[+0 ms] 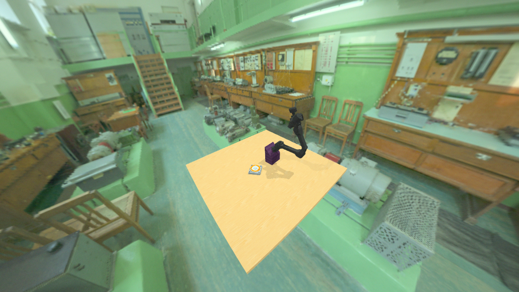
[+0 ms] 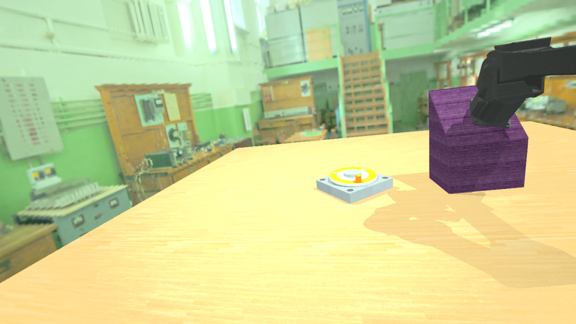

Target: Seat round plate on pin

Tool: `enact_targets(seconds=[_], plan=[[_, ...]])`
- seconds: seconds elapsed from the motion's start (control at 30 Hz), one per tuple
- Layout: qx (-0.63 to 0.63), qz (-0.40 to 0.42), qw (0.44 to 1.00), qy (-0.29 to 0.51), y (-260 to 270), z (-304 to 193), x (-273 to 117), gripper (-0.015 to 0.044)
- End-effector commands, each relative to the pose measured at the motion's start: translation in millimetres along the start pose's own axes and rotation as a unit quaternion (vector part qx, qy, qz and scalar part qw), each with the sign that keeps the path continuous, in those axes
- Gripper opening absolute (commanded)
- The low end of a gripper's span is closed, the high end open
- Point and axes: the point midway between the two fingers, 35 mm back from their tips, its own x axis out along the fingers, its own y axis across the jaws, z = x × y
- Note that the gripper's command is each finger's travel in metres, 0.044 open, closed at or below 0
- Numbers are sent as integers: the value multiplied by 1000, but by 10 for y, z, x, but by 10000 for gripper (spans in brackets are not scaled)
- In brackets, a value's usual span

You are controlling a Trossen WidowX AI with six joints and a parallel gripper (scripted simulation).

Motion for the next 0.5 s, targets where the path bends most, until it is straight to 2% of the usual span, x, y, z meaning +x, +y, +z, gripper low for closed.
enact_targets(seconds=[0.0,0.1,0.27,0.47], plan=[[-9,8,1000,8,40,-49,0,374],[-129,110,980,106,505,-723,-106,295],[-228,199,935,184,793,-1330,-347,164],[-383,344,802,301,983,-2345,-1027,6]])
